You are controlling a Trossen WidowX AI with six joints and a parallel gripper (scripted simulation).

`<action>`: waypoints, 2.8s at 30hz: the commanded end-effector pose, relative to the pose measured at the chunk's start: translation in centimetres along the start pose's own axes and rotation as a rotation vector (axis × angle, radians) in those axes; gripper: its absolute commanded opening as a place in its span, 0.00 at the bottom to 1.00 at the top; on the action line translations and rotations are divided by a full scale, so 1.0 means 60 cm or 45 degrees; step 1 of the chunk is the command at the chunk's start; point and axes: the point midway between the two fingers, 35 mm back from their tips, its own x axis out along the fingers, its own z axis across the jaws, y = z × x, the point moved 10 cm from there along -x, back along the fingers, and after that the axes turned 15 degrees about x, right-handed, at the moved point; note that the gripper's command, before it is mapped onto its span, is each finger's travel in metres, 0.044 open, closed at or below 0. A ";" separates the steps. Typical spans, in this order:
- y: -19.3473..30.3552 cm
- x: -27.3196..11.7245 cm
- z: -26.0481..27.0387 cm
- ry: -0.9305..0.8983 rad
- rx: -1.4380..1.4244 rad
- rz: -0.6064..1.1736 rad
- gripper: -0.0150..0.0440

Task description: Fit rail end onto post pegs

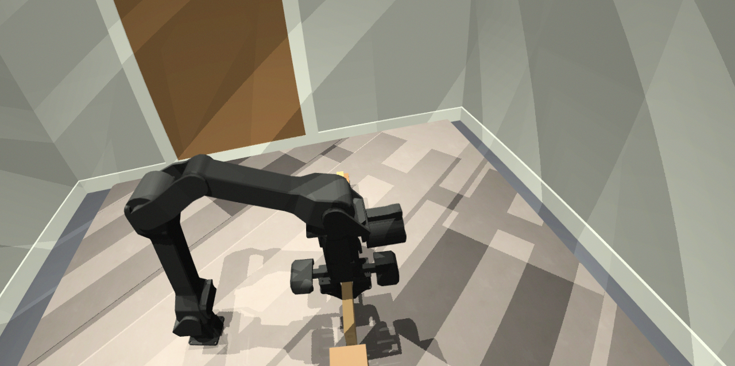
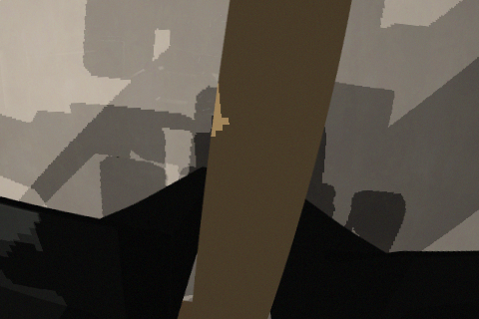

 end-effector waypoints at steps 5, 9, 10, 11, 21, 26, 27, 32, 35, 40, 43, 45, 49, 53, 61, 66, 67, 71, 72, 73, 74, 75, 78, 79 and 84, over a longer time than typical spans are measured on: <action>0.005 -0.007 -0.002 0.011 -0.003 -0.003 0.25; 0.007 -0.008 -0.003 0.011 -0.003 -0.003 0.25; 0.007 -0.008 -0.003 0.011 -0.003 -0.002 0.25; 0.008 -0.008 -0.003 0.011 -0.003 -0.002 0.25; 0.012 -0.008 -0.005 0.011 -0.003 -0.002 0.25; 0.015 -0.007 -0.006 0.011 -0.003 -0.002 0.25; 0.015 -0.007 -0.006 0.011 -0.003 -0.002 0.25; 0.017 -0.006 -0.007 0.011 -0.003 -0.002 0.25; 0.019 -0.005 -0.008 0.011 -0.003 -0.002 0.25; 0.021 -0.004 -0.008 0.011 -0.003 -0.002 0.25; 0.022 -0.003 -0.009 0.011 -0.003 -0.002 0.25; 0.023 -0.003 -0.009 0.012 -0.003 -0.001 0.25; 0.025 -0.002 -0.009 0.012 -0.003 -0.001 0.25; 0.027 -0.001 -0.010 0.012 -0.003 -0.001 0.25; 0.031 0.000 -0.010 0.012 -0.003 -0.001 0.25; 0.033 0.000 -0.010 0.012 -0.003 -0.001 0.25; 0.034 0.000 -0.010 0.012 -0.003 -0.001 0.25; 0.036 -0.001 -0.010 0.012 -0.003 -0.001 0.25; 0.036 -0.001 -0.010 0.012 -0.003 -0.001 0.25; 0.037 -0.002 -0.010 0.012 -0.003 -0.001 0.25; 0.037 -0.002 -0.010 0.012 -0.003 -0.001 0.25; 0.038 -0.002 -0.010 0.012 -0.003 -0.001 0.25; 0.039 -0.003 -0.011 0.012 -0.003 0.000 0.25; 0.040 -0.003 -0.011 0.012 -0.003 0.000 0.25; 0.042 -0.004 -0.011 0.012 -0.003 0.000 0.25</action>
